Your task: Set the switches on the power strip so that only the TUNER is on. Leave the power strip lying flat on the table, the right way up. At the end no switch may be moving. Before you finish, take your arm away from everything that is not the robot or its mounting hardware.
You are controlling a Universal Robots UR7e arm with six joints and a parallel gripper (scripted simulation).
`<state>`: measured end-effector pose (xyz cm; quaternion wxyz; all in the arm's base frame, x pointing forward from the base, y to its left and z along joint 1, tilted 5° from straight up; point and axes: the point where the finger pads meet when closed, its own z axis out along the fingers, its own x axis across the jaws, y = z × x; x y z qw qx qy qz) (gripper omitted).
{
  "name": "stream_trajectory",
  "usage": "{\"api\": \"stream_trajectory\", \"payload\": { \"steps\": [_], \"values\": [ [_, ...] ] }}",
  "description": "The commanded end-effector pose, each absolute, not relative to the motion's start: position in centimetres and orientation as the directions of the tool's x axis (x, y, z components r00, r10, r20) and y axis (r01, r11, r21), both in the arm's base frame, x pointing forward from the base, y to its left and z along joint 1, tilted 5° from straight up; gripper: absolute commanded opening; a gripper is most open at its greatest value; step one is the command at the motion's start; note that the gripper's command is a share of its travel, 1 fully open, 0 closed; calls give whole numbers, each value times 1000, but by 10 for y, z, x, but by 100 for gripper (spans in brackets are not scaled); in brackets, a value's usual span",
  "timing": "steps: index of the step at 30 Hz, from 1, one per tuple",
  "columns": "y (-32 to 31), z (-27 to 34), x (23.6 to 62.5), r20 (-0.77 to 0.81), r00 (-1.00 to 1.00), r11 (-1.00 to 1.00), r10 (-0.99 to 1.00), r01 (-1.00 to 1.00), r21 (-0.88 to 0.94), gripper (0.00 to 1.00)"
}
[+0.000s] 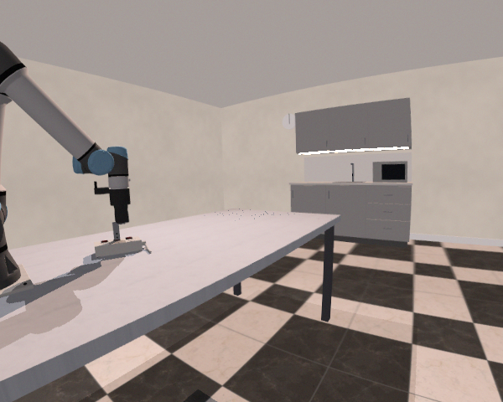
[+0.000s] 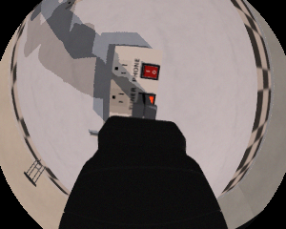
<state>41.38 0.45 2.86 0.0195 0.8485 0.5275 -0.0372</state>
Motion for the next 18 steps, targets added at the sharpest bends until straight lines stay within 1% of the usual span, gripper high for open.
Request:
{"api": "stream_trajectory", "payload": {
  "steps": [1, 7, 18],
  "values": [
    [4, 26, 412, -86, 442, -444, 893, 896, -13, 0],
    [4, 28, 413, -85, 442, -444, 893, 896, -10, 0],
    [6, 52, 416, -84, 440, -442, 894, 897, -4, 0]
  ]
}}
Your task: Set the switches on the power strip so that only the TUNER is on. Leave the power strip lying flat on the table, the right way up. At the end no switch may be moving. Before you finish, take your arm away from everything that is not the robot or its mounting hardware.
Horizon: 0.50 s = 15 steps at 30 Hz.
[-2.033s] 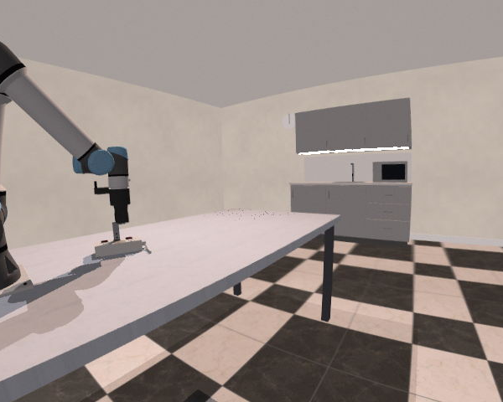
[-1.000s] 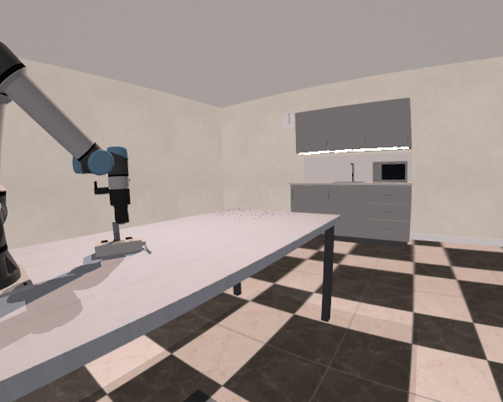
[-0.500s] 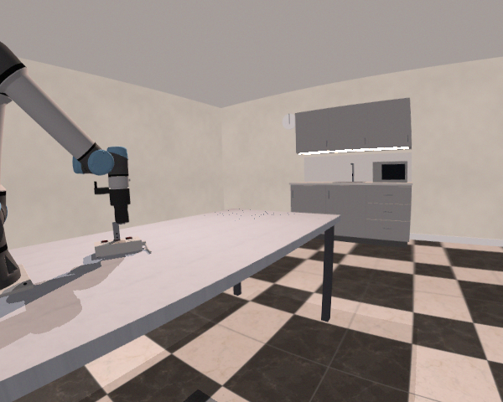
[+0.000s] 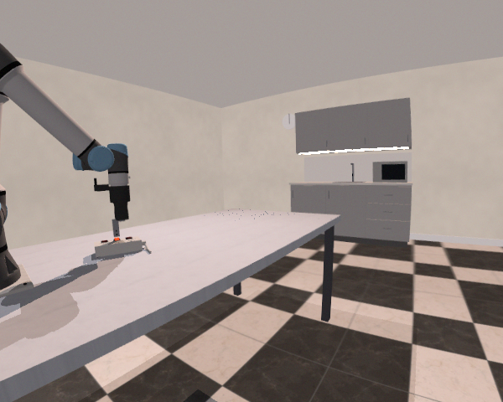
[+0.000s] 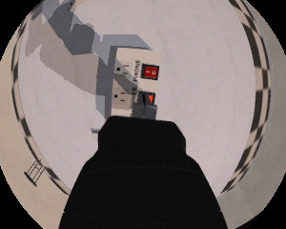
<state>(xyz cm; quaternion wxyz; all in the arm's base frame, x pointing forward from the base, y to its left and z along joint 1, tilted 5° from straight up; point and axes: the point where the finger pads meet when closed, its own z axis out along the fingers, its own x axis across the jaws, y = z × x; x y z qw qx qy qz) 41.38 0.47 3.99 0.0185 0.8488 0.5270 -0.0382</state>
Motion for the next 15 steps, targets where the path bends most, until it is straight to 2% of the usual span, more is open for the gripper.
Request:
{"api": "stream_trajectory", "payload": {
  "steps": [1, 15],
  "values": [
    [6, 55, 416, -84, 440, -442, 894, 897, -4, 0],
    [7, 68, 416, -84, 441, -443, 894, 897, -6, 0]
  ]
}}
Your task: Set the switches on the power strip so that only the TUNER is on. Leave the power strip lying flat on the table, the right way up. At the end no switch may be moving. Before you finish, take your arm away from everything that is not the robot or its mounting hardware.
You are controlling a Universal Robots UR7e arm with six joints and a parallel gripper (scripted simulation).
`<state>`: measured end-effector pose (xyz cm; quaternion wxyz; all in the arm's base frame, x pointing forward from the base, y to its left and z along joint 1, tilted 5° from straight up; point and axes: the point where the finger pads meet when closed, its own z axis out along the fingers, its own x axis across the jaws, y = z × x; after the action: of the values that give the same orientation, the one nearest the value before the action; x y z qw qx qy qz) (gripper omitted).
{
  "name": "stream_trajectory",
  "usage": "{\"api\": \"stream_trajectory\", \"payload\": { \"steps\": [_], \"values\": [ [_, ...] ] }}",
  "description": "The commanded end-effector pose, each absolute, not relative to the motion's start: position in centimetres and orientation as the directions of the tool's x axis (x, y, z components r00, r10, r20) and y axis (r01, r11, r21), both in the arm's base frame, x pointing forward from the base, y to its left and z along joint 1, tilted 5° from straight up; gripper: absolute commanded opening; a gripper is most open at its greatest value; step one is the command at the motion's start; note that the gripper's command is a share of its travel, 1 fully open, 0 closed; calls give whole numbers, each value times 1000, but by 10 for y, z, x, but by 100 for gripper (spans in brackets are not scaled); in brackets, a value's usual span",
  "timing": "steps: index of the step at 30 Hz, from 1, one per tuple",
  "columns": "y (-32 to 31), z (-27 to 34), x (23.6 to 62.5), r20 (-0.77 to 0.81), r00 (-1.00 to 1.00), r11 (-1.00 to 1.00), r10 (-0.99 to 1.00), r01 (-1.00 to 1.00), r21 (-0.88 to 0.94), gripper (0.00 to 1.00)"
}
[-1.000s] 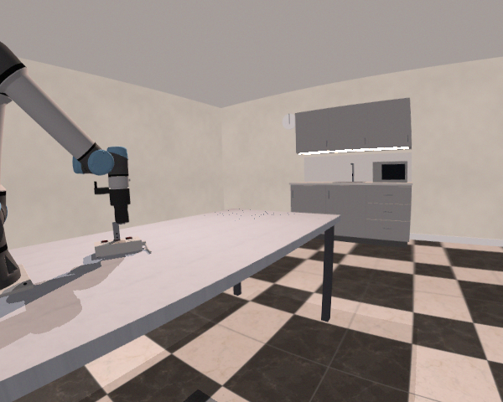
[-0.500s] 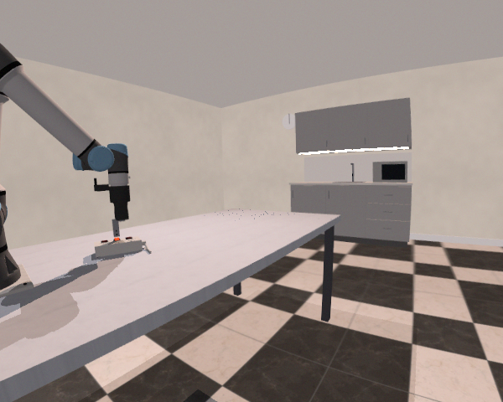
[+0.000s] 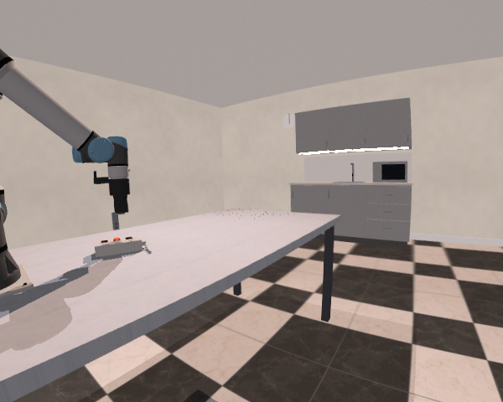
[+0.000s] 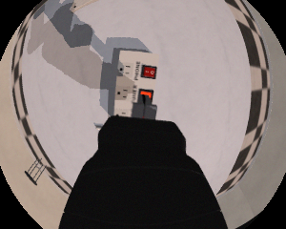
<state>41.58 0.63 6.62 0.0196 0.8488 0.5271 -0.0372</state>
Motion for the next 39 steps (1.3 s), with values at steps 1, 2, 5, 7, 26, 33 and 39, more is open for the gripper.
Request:
{"api": "stream_trajectory", "payload": {
  "steps": [1, 2, 5, 7, 26, 33, 39],
  "values": [
    [7, 68, 416, -84, 441, -443, 894, 897, -6, 0],
    [7, 67, 415, -85, 441, -443, 894, 897, -9, 0],
    [7, 67, 415, -85, 441, -443, 894, 897, -8, 0],
    [7, 67, 415, -85, 441, -443, 894, 897, -8, 0],
    [9, 94, 418, -84, 440, -442, 894, 897, -4, 100],
    [12, 136, 419, -84, 440, -442, 894, 897, -4, 100],
    [14, 156, 420, -84, 440, -442, 894, 897, -4, 100]
  ]
}}
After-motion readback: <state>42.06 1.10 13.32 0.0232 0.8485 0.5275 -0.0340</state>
